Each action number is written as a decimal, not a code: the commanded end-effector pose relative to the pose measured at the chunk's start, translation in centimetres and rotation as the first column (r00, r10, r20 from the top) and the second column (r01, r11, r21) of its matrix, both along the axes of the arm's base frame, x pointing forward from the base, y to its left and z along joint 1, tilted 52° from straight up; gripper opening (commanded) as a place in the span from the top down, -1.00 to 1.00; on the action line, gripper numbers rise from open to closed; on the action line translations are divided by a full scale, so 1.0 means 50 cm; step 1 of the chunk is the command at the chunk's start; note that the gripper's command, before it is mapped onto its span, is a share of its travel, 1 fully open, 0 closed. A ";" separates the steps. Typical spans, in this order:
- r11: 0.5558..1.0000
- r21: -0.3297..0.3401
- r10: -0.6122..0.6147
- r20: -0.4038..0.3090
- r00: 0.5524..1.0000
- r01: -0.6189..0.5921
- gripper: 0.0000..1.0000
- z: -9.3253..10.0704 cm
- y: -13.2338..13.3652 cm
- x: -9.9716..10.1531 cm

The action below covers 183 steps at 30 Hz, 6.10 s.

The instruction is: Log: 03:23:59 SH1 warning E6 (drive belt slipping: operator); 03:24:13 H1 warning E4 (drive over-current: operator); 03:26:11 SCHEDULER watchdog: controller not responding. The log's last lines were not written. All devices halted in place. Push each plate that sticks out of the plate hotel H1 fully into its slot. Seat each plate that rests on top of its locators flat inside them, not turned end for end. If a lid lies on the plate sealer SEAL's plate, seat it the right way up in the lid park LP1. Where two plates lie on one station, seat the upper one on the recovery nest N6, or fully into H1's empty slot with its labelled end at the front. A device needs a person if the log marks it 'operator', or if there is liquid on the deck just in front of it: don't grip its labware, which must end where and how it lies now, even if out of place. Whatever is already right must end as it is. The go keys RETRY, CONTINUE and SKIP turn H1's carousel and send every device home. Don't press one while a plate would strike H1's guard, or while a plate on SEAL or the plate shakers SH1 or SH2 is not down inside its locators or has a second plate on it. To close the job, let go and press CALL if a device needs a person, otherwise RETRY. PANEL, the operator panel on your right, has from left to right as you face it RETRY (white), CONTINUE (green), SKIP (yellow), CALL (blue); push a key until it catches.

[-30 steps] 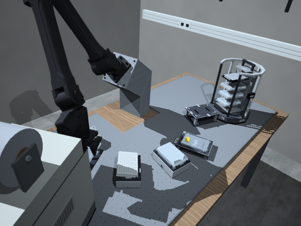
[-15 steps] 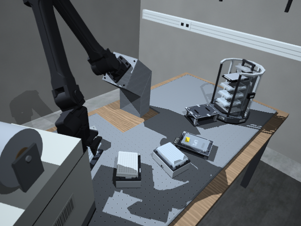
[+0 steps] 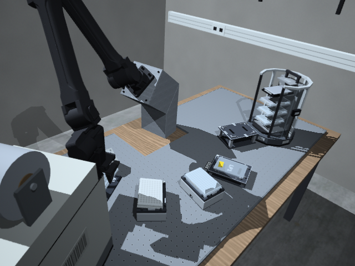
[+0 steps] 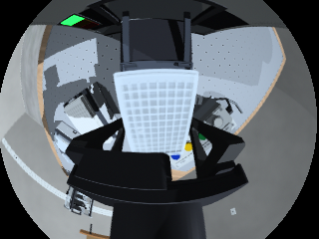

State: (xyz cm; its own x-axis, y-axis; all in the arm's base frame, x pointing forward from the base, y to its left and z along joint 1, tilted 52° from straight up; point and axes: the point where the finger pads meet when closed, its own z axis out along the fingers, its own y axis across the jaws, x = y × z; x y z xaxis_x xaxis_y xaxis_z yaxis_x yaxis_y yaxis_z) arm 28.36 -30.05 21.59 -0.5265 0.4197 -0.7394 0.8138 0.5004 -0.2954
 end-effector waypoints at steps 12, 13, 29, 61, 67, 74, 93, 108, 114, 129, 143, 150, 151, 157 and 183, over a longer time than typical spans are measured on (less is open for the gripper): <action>0.999 -0.031 -0.024 0.003 1.000 0.024 -0.68 0.018 -0.005 0.006; 0.999 -0.031 -0.024 0.003 1.000 0.024 -0.68 0.018 -0.005 0.006; 0.999 -0.037 -0.029 0.003 1.000 0.029 -0.68 0.018 -0.027 0.013; 0.999 -0.031 -0.024 0.002 1.000 0.024 -0.68 0.000 -0.027 0.016; 0.999 -0.031 -0.024 0.002 1.000 0.024 -0.68 0.000 -0.027 0.015; 0.999 -0.031 -0.024 0.002 1.000 0.024 -0.68 -0.001 -0.027 0.015; 0.999 -0.033 -0.028 -0.002 1.000 0.028 -0.68 -0.006 -0.040 0.016; 0.999 -0.029 -0.028 -0.008 1.000 0.027 -0.68 -0.016 -0.041 0.015; 0.999 -0.026 -0.027 -0.013 1.000 0.026 -0.68 -0.023 -0.040 0.014; 0.999 -0.027 -0.029 -0.012 1.000 0.028 -0.68 -0.025 -0.044 0.013; 0.999 -0.027 -0.027 -0.011 1.000 0.027 -0.68 -0.028 -0.046 0.015; 0.999 -0.025 -0.027 -0.014 1.000 0.027 -0.68 -0.033 -0.047 0.015; 0.999 -0.026 -0.028 -0.013 1.000 0.028 -0.68 -0.032 -0.048 0.014; 0.999 -0.027 -0.028 -0.012 1.000 0.028 -0.68 -0.032 -0.049 0.014; 0.999 -0.025 -0.028 -0.015 1.000 0.027 -0.68 -0.040 -0.054 0.017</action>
State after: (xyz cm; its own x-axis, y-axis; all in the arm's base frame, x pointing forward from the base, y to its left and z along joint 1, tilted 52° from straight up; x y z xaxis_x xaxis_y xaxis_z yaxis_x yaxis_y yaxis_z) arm 29.12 -32.22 19.84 -0.5244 0.4179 -0.7418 0.8229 0.4726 -0.3155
